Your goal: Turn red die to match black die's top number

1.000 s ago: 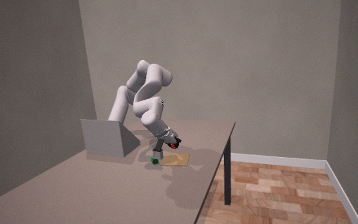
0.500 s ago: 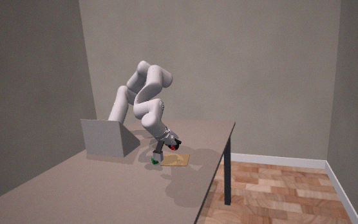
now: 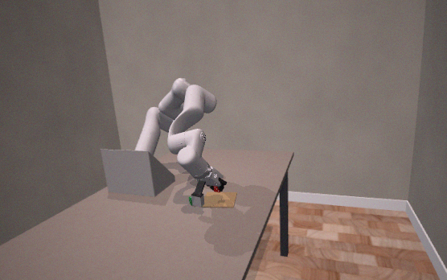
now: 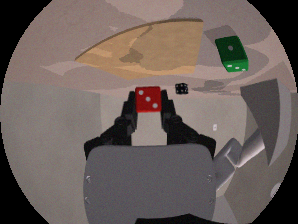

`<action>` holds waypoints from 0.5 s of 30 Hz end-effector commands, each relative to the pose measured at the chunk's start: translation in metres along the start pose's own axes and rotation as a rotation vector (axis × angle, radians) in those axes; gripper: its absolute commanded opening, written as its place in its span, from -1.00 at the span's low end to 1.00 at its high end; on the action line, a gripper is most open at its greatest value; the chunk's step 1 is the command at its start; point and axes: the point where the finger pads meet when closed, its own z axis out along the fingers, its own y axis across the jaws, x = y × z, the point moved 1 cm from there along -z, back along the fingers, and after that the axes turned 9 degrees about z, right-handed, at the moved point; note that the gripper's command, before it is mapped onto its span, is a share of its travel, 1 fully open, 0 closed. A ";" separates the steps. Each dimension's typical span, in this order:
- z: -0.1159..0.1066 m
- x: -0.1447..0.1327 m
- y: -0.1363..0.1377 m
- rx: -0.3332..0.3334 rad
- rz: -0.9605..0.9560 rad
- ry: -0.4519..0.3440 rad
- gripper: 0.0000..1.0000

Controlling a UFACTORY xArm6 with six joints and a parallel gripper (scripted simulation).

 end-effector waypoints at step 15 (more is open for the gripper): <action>0.018 0.018 -0.004 0.002 -0.003 0.001 -0.47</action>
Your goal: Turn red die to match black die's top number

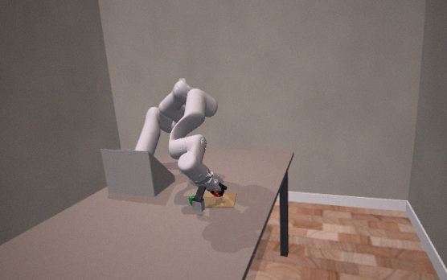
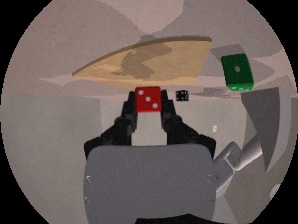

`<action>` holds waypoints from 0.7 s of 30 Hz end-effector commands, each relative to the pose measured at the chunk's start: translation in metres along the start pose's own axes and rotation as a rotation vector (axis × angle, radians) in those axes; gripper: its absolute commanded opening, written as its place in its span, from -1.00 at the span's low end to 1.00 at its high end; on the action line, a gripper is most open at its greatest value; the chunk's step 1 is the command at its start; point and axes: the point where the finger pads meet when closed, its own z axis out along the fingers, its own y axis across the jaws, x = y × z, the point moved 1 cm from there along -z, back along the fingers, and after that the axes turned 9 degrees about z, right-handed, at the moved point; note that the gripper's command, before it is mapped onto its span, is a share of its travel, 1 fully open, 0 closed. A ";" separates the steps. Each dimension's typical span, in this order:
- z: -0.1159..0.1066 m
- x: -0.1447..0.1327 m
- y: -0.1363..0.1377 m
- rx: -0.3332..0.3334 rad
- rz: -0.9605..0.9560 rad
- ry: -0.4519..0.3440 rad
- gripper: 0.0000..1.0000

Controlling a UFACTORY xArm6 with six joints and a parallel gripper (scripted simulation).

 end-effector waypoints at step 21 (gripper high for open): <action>0.008 0.008 -0.003 0.002 -0.003 0.001 -0.47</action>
